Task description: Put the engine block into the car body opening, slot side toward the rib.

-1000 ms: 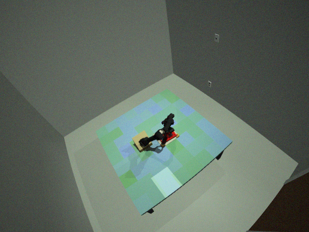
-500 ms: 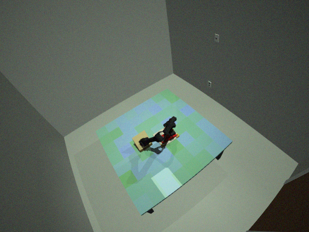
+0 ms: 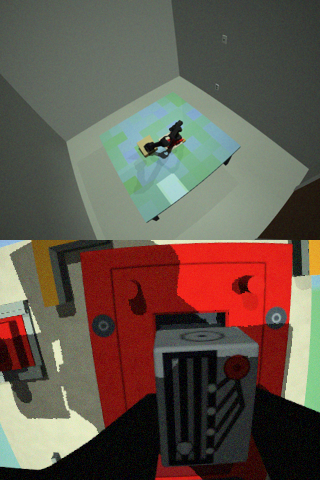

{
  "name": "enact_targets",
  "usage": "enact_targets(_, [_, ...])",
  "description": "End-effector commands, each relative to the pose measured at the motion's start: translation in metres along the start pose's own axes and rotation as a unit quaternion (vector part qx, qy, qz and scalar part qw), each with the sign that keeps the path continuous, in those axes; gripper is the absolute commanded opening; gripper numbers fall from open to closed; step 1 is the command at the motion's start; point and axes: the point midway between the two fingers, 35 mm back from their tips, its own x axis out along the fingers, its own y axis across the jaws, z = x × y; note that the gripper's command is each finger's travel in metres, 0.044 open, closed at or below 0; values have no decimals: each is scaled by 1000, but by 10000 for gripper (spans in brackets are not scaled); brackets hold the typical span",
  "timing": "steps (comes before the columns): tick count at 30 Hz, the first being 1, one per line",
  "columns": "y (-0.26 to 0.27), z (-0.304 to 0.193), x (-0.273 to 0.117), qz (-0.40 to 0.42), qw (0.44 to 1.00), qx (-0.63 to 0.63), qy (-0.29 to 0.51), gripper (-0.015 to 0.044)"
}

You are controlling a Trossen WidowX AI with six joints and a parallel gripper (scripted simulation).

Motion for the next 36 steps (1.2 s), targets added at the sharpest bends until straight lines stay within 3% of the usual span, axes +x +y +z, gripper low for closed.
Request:
enact_targets(1, [0, 1, 0, -2, 1000, -1, -2, 160])
enact_targets(36, [-1, 1, 6, -2, 1000, -1, -2, 160])
